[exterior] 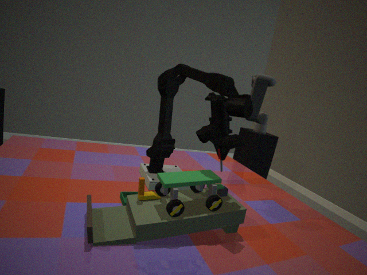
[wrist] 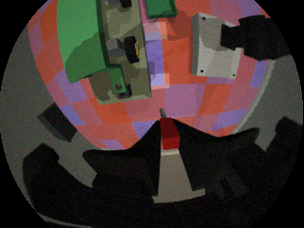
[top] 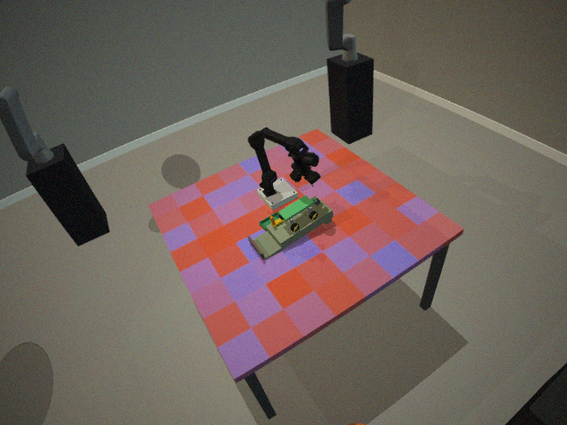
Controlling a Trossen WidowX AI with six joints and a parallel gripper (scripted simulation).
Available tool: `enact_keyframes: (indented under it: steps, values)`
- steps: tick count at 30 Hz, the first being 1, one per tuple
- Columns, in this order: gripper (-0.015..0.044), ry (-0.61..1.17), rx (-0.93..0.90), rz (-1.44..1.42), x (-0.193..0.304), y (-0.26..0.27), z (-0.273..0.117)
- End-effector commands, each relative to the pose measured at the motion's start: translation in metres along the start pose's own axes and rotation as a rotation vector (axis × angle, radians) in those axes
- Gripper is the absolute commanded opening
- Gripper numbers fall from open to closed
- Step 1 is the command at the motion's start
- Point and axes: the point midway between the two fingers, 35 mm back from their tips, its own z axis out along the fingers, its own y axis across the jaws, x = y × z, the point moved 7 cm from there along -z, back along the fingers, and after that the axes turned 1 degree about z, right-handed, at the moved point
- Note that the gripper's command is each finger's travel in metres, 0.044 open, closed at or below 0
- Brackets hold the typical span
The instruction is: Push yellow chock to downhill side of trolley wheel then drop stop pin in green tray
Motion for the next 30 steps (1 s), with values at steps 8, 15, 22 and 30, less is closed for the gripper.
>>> enact_keyframes:
  steps: [8, 15, 22, 30]
  values:
    - [0.0, -0.007, 0.003, 0.007, -0.01, -0.01, 0.002]
    - [0.0, -0.009, 0.002, 0.007, -0.035, -0.007, -0.003]
    - [0.0, -0.011, 0.002, 0.006, -0.058, -0.004, -0.008]
    - [0.0, -0.014, 0.002, 0.006, -0.086, -0.001, -0.013]
